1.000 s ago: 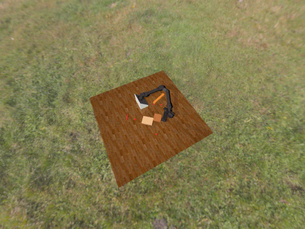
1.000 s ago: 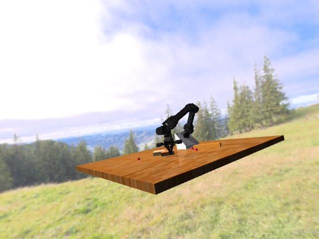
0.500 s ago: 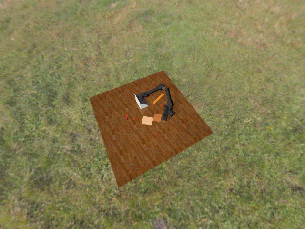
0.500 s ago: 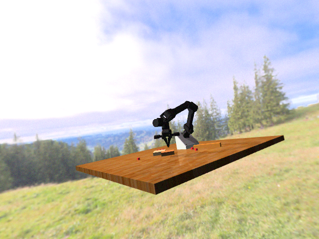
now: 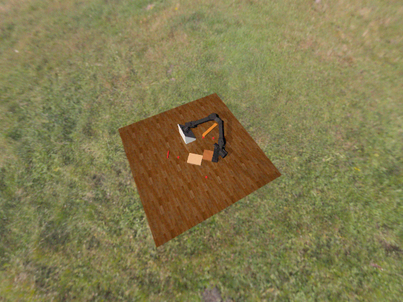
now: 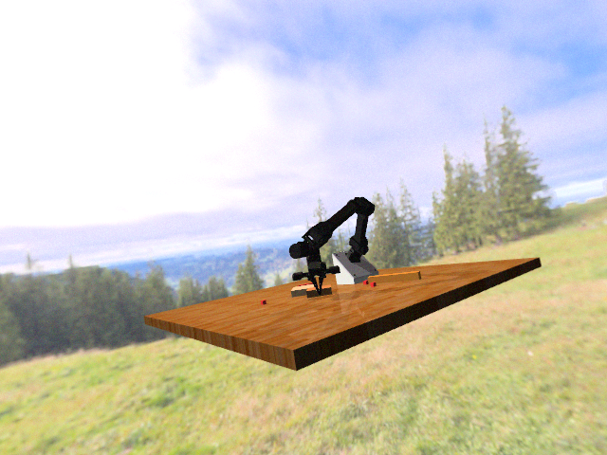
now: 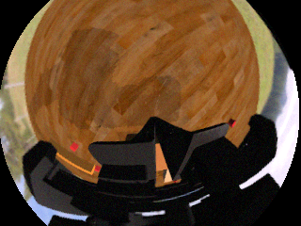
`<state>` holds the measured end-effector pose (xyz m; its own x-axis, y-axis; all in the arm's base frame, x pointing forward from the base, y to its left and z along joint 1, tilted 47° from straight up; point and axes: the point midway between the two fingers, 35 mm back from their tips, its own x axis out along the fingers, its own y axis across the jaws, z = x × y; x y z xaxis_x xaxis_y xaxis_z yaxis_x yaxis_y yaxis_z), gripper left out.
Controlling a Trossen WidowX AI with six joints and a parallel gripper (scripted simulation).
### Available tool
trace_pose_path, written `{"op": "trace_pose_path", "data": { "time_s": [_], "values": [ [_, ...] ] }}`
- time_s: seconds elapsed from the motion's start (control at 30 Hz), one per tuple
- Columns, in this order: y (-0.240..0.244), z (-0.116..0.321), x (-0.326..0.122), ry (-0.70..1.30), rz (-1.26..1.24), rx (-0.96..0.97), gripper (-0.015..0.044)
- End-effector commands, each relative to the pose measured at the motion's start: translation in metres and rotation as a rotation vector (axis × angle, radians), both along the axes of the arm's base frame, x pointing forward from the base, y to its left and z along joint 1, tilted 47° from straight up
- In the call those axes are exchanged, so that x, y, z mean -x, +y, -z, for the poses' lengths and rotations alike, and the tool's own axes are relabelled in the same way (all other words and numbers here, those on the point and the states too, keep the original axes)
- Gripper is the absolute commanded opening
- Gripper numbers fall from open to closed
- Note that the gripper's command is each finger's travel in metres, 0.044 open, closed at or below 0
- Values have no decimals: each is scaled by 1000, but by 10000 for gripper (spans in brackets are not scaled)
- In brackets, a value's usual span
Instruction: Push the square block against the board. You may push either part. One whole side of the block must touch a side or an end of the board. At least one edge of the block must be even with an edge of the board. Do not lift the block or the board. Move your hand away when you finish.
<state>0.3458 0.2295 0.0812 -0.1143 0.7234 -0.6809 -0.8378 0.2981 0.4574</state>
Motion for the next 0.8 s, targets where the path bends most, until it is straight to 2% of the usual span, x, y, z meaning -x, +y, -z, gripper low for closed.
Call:
{"op": "trace_pose_path", "data": {
  "time_s": [0.0,0.77],
  "values": [
    [0,5,-1,1,12,3,0],
    [-23,27,14,2,12,7,0]
  ]
}}
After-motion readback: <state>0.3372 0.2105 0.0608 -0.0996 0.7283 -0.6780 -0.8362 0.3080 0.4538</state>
